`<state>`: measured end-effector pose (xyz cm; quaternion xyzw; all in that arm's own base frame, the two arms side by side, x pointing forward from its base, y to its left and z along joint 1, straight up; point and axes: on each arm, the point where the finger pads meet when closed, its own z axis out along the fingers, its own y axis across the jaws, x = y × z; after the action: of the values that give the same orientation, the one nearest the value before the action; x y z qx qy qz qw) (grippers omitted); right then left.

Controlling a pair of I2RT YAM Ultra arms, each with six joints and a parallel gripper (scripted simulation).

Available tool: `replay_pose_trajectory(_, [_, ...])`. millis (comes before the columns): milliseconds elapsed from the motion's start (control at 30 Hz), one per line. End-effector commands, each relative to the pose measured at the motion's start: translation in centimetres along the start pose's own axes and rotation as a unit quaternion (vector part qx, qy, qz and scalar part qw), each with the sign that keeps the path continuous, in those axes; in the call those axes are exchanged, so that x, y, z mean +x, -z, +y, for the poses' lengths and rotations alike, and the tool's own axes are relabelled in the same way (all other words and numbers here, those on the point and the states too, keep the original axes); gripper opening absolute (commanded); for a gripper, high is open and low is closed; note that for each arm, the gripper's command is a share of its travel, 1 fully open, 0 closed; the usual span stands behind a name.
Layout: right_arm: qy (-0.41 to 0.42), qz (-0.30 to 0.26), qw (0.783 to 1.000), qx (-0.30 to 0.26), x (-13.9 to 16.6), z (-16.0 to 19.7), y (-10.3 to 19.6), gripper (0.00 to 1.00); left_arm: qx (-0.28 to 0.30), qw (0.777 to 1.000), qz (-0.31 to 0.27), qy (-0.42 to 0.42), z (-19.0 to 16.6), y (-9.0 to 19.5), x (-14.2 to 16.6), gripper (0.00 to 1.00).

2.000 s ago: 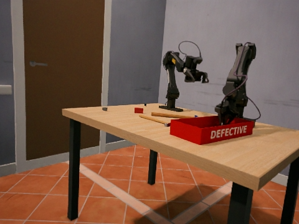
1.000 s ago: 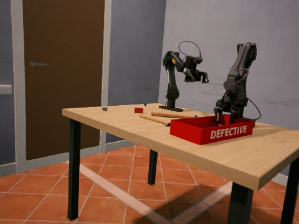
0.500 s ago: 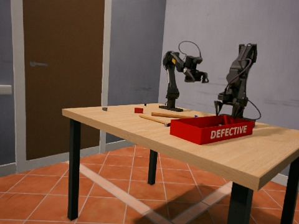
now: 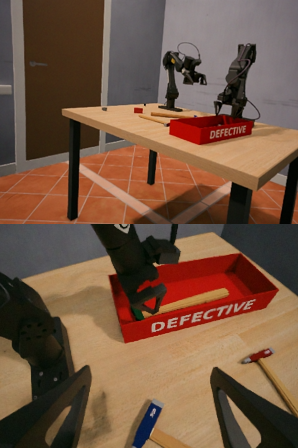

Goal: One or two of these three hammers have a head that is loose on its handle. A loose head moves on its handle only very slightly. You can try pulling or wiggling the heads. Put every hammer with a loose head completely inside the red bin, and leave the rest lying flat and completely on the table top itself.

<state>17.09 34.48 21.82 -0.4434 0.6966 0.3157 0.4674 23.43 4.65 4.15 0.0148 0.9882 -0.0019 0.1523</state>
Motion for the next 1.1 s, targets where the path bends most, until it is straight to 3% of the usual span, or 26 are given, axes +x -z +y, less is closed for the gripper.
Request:
replay_pose_trajectory(0, [0.005, -0.020, 1.000, -0.004, -2.2, 0.0, 0.9, 1.00, -0.003, 1.000, -0.008, 0.003, 0.4, 0.4, -0.5, 1.00])
replay_pose_trajectory(700, [0.005, -0.009, 1.000, -0.007, -1.3, 0.2, 0.6, 1.00, -0.002, 1.000, -0.008, 0.001, 0.2, 0.4, -0.5, 1.00])
replay_pose_trajectory(867, [-0.003, 0.022, 1.000, 0.005, -0.3, -0.3, 1.3, 1.00, -0.017, 0.999, -0.031, -0.006, 0.1, 1.0, -2.1, 0.44])
replay_pose_trajectory(967, [-0.012, 0.064, 0.998, 0.011, 1.3, -0.1, 3.0, 1.00, -0.015, 0.998, -0.049, -0.022, -1.4, 1.5, -3.5, 0.44])
replay_pose_trajectory(1067, [-0.018, 0.097, 0.995, 0.022, 2.1, 0.0, 6.7, 1.00, 0.016, 0.996, -0.069, -0.046, -5.3, 1.9, -5.2, 0.44])
